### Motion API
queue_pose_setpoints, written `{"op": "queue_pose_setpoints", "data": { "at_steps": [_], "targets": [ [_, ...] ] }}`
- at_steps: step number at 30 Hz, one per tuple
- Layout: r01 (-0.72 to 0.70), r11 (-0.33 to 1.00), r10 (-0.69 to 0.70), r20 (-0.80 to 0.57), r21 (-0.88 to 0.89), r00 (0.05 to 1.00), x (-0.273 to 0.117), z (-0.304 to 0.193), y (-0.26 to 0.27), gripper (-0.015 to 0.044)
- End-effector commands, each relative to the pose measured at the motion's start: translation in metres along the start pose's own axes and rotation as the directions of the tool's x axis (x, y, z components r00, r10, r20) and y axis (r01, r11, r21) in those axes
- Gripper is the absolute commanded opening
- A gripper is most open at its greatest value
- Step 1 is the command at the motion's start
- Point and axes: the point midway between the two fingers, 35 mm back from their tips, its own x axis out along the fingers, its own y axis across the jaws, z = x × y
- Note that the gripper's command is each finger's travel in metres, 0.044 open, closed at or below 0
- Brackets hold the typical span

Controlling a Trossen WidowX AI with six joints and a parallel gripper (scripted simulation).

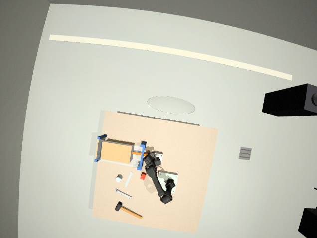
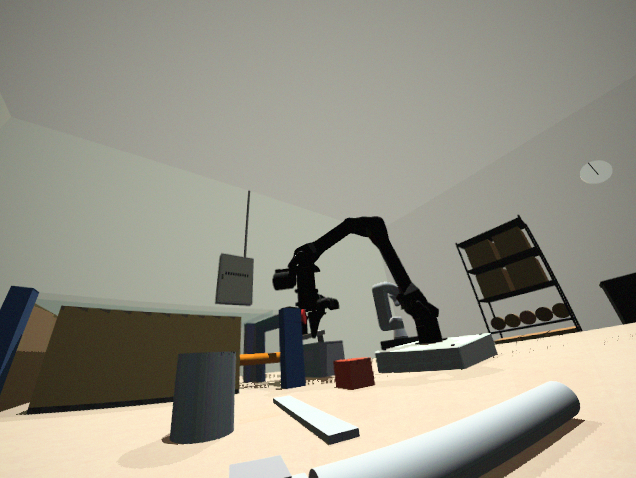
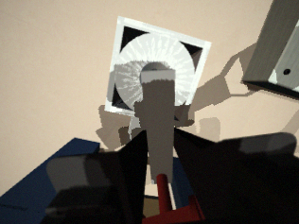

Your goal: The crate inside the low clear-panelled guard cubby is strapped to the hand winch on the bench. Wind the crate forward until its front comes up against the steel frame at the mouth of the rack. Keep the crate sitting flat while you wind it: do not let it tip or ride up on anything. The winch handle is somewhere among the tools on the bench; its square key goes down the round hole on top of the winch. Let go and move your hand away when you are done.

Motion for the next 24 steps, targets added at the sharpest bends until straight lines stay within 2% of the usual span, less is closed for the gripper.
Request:
{"op": "queue_pose_setpoints", "data": {
  "at_steps": [1, 16, 24],
  "targets": [
    [-0.002, 1.000, 0.002, 0.001, 0.000, 1.000, -0.0002, 0.0002, 0.0005, 0.0000],
    [-0.005, 1.000, 0.006, -0.140, 0.003, 0.990, -0.0045, 0.0095, 0.0001, 0.0000],
    [-0.003, 1.000, 0.004, -0.138, 0.003, 0.990, -0.0016, 0.0097, 0.0001, 0.0000]
  ]
}}
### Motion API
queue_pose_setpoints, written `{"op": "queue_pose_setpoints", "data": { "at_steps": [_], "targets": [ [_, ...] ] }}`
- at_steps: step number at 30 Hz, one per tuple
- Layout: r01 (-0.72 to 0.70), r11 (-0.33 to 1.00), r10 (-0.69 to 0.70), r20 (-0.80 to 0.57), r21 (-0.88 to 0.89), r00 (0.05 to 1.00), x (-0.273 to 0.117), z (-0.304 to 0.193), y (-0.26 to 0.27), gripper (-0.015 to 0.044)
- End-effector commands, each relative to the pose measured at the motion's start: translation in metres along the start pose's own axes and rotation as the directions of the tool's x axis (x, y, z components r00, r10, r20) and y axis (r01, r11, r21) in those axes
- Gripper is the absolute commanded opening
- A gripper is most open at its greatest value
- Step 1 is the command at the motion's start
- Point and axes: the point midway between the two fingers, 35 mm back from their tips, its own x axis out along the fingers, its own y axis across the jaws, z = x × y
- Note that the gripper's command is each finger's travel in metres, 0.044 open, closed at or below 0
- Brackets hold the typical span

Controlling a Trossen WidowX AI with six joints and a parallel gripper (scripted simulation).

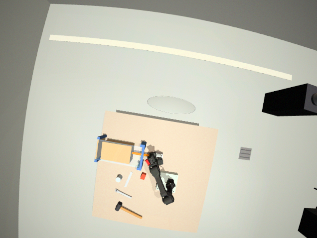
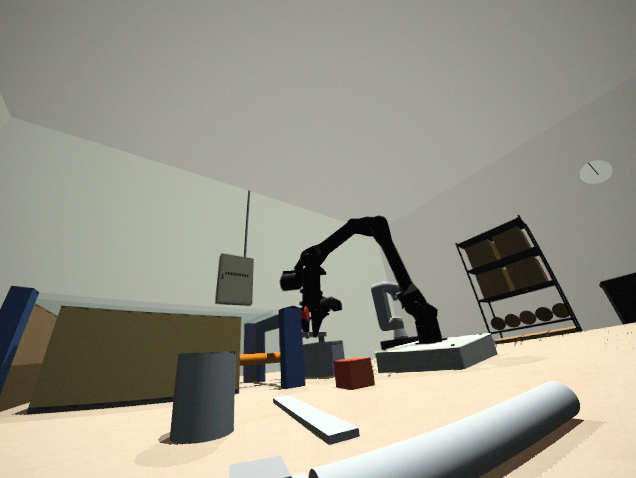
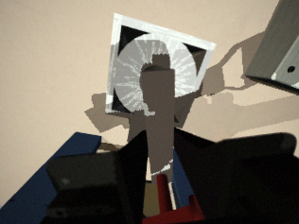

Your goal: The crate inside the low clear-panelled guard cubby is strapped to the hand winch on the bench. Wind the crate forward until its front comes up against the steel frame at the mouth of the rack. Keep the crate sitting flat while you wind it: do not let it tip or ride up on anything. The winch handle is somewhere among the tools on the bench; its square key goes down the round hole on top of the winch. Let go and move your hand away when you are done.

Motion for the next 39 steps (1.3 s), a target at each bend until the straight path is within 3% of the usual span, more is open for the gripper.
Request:
{"op": "queue_pose_setpoints", "data": {
  "at_steps": [1, 33, 39],
  "targets": [
    [0.002, 1.000, -0.002, 0.004, -0.003, 1.000, 0.0014, -0.0004, -0.0002, 0.0000],
    [0.003, 1.000, -0.003, 0.003, 0.002, 1.000, 0.0048, 0.0001, -0.0002, 0.0000],
    [-0.009, 0.997, 0.008, 0.004, 0.080, 1.000, 0.0058, 0.0006, 0.0031, 0.0000]
  ]
}}
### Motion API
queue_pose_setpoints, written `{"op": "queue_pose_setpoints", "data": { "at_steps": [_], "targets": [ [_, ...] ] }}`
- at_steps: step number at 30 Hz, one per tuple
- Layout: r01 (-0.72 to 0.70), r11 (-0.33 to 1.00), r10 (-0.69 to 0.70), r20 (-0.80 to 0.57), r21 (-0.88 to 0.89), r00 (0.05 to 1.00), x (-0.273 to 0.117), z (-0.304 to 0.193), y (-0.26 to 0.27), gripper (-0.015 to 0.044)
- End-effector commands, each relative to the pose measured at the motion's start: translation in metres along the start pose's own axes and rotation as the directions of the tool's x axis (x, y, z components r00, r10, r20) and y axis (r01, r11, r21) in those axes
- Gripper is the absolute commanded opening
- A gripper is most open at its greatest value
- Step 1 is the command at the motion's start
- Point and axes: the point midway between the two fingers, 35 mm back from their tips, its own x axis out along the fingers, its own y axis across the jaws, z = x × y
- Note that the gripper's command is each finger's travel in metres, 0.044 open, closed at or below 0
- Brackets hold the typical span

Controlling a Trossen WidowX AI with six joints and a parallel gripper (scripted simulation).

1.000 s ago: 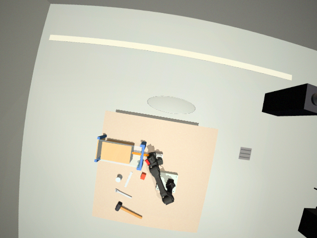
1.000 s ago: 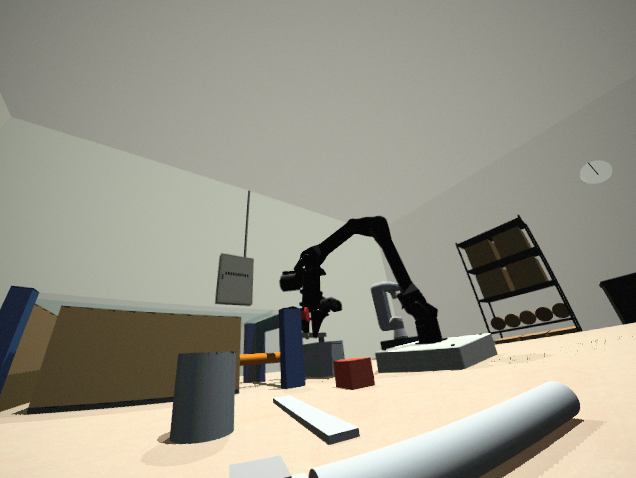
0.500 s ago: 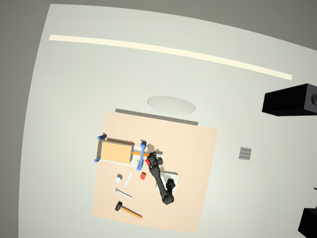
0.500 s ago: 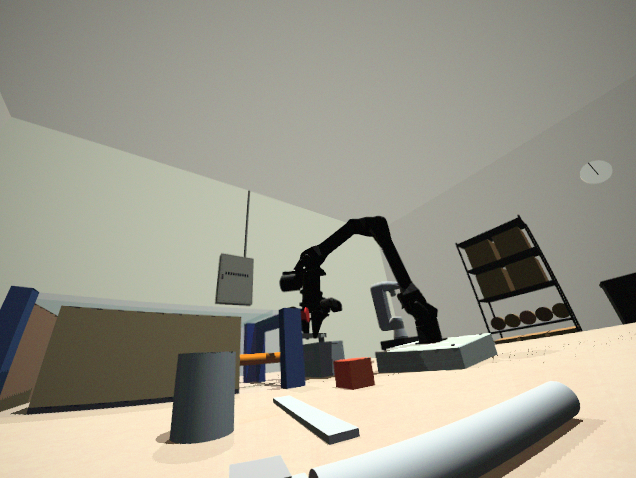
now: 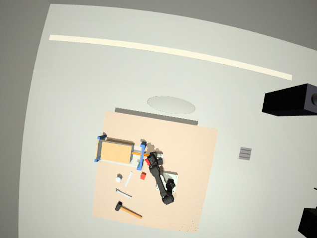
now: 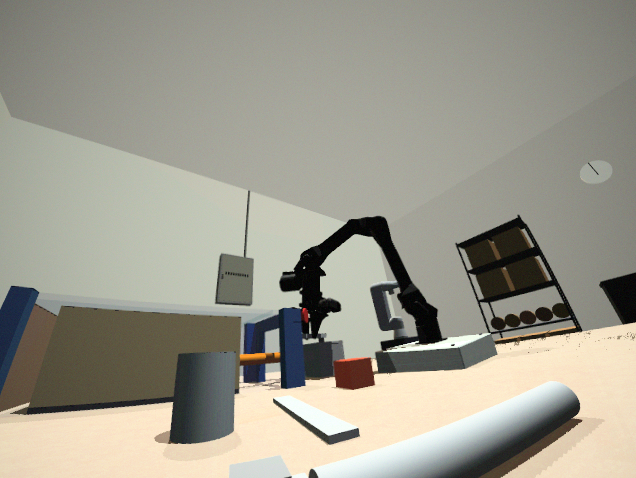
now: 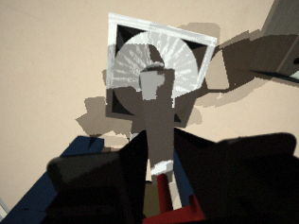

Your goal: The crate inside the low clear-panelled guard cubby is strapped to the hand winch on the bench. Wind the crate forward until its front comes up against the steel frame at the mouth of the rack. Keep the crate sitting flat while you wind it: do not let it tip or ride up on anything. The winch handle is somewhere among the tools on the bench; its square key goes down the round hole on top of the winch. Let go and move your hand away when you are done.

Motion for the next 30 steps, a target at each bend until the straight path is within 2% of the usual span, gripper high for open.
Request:
{"op": "queue_pose_setpoints", "data": {
  "at_steps": [1, 15, 30],
  "targets": [
    [-0.004, 1.000, 0.004, 0.002, 0.031, 1.000, 0.0011, 0.0006, 0.0014, 0.0000],
    [-0.027, 0.983, 0.026, 0.005, 0.183, 1.000, 0.0027, 0.0018, 0.0080, 0.0000],
    [-0.023, 0.987, 0.023, 0.002, 0.160, 1.000, 0.0092, 0.0023, 0.0073, 0.0000]
  ]
}}
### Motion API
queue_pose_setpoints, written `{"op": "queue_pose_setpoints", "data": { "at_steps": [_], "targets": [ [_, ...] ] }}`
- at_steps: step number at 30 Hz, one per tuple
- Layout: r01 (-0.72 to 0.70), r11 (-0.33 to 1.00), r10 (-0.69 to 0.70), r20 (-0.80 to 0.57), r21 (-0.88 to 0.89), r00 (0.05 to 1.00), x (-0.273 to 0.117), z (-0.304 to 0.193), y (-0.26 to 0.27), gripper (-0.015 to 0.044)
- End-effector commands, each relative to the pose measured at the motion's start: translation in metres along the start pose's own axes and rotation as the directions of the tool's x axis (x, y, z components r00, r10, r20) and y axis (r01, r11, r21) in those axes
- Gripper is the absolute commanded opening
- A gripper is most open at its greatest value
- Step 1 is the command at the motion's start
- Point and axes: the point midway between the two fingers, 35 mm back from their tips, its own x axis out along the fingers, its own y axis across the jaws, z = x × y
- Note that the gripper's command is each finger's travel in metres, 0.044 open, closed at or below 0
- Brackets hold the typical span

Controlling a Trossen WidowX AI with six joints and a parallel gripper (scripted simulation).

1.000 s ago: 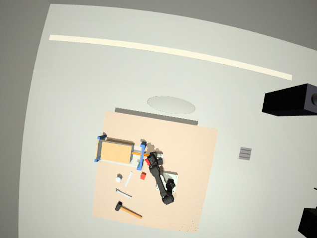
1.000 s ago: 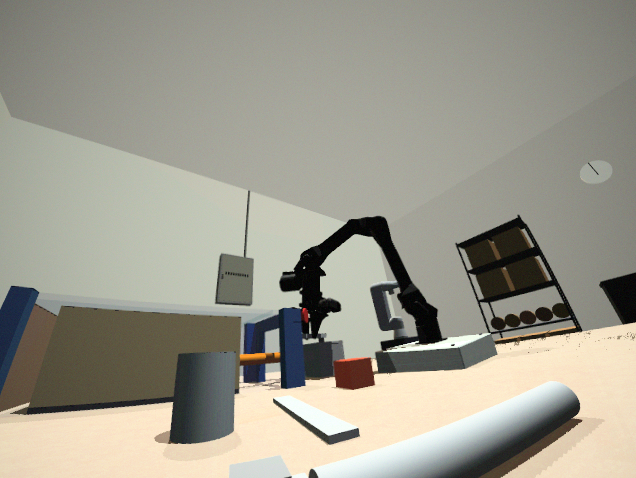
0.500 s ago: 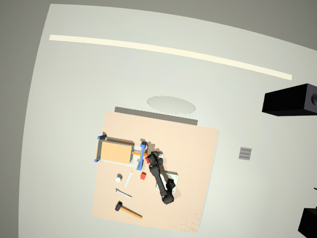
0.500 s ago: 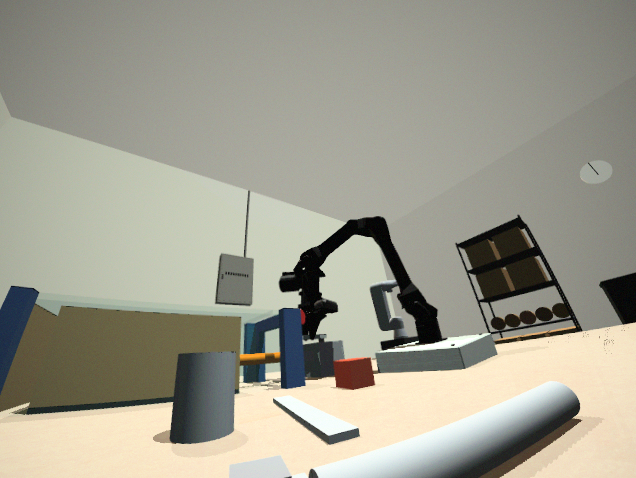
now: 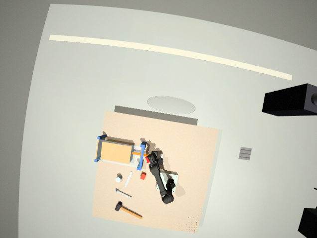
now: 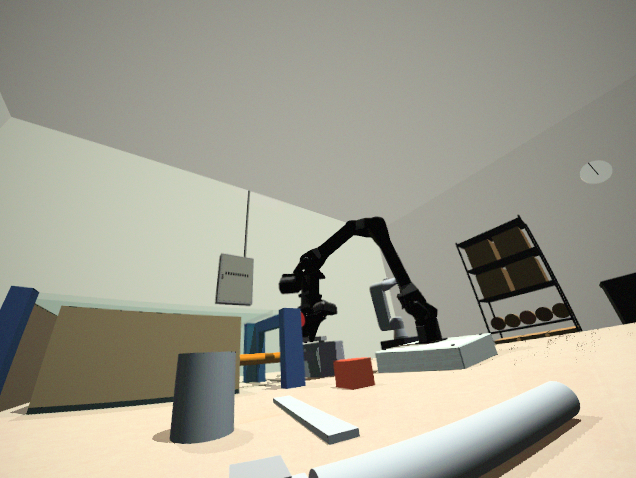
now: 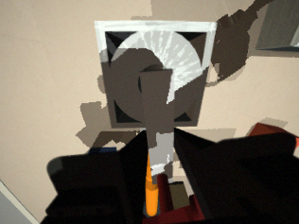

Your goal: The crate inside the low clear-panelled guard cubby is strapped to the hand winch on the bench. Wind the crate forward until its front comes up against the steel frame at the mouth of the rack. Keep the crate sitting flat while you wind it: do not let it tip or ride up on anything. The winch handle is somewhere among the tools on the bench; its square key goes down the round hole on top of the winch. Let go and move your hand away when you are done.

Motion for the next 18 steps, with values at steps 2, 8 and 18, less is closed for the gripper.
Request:
{"op": "queue_pose_setpoints", "data": {
  "at_steps": [2, 8, 18],
  "targets": [
    [0.005, 0.999, -0.005, 0.000, -0.034, 1.000, 0.0035, 0.0007, -0.0017, 0.0000],
    [0.006, 0.999, -0.006, 0.000, -0.035, 1.000, 0.0062, 0.0012, -0.0019, 0.0000],
    [-0.001, 1.000, 0.001, 0.001, 0.009, 1.000, 0.0083, 0.0020, -0.0004, 0.0000]
  ]
}}
